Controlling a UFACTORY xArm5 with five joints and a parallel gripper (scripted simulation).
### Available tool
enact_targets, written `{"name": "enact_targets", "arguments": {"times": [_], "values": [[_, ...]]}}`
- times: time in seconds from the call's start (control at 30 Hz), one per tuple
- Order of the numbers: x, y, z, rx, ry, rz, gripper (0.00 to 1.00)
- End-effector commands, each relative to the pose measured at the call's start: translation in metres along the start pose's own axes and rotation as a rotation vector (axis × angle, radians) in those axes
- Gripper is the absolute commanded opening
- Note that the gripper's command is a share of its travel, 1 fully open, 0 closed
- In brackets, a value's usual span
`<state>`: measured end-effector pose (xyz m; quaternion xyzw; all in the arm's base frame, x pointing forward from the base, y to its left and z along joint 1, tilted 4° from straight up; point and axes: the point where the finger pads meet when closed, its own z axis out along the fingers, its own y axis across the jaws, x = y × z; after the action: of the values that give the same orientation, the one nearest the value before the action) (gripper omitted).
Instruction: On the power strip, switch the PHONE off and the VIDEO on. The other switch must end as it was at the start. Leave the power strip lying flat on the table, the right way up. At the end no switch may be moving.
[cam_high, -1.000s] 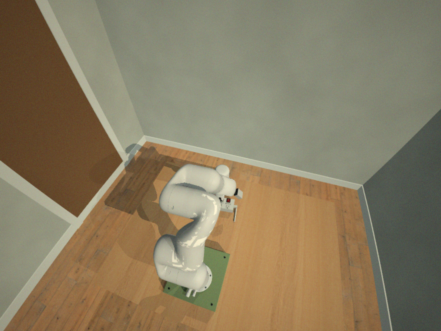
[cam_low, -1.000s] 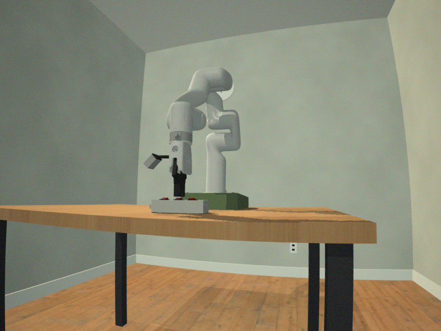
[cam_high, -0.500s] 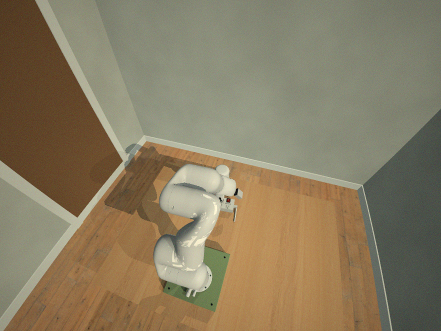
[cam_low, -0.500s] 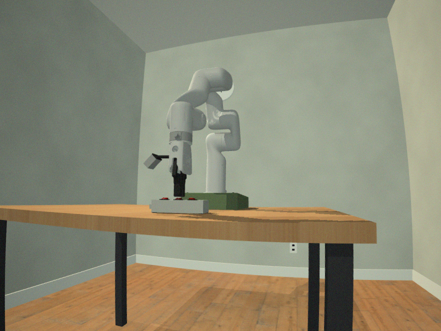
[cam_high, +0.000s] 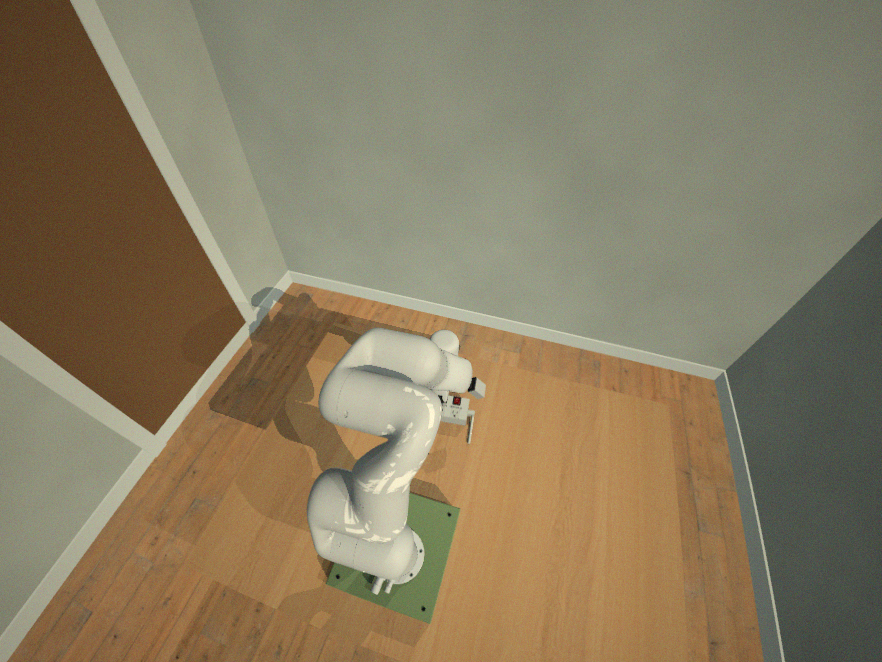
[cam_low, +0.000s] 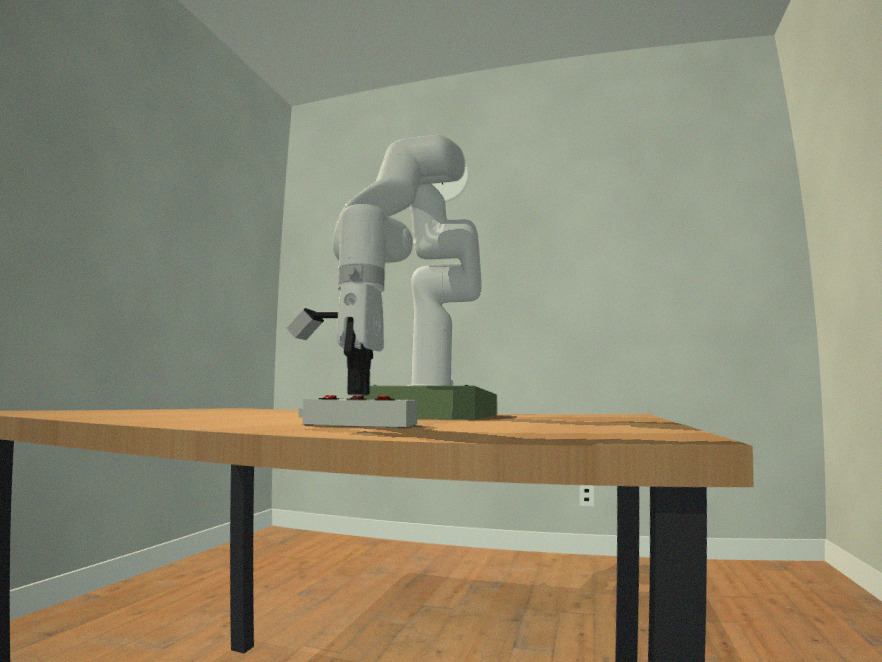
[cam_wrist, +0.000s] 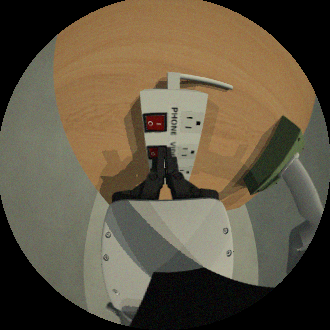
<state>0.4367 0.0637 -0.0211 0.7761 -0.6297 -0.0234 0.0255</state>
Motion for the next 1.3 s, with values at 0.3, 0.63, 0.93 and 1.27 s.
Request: {"name": "enact_targets", "arguments": {"times": [0.3, 0.63, 0.93, 1.27], "values": [[0.0004, -0.0013, 0.0036, 0.004, 0.0, 0.0, 0.0], [0.0005, -0.0013, 0.0051, 0.004, 0.0, 0.0, 0.0], [0.0005, -0.0013, 0.0051, 0.004, 0.0, 0.0, 0.0], [0.0006, -0.0013, 0.0026, 0.004, 0.0, 0.0, 0.0]]}}
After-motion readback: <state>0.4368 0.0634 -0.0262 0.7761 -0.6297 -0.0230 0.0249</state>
